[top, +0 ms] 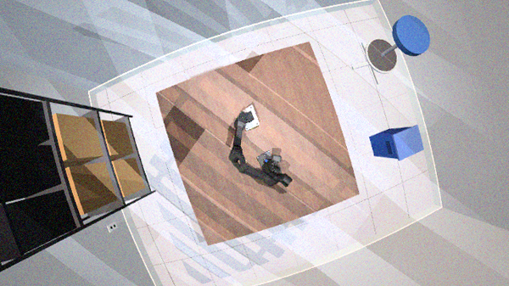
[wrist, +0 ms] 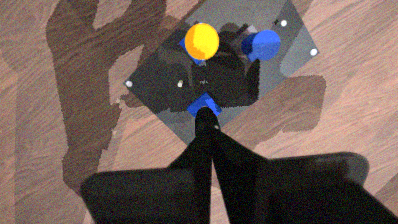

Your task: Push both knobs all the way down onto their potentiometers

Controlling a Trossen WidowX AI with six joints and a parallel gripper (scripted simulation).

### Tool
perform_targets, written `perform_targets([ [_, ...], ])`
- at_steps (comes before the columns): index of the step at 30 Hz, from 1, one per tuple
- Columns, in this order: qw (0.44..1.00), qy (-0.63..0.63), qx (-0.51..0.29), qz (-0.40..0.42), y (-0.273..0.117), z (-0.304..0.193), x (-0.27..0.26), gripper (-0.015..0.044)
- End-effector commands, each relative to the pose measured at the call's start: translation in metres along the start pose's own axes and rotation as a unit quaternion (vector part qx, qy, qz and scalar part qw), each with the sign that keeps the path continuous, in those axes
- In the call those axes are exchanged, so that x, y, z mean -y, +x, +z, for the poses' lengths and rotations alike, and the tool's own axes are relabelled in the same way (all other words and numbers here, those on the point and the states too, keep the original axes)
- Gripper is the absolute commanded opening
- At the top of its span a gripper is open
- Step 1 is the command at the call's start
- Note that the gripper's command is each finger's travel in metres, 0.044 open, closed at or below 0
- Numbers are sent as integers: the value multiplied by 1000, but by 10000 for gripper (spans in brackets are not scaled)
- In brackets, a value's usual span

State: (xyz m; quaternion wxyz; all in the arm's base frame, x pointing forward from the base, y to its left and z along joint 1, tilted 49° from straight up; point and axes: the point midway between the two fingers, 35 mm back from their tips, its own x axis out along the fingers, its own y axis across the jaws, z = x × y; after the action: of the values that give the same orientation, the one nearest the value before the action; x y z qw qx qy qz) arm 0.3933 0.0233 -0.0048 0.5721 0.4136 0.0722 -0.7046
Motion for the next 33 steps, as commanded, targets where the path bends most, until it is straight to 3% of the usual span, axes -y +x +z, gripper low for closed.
perform_targets([
  [1,1000,-1,1,2,0,0,-1,0],
  [33,1000,-1,1,2,4,0,-1,0],
])
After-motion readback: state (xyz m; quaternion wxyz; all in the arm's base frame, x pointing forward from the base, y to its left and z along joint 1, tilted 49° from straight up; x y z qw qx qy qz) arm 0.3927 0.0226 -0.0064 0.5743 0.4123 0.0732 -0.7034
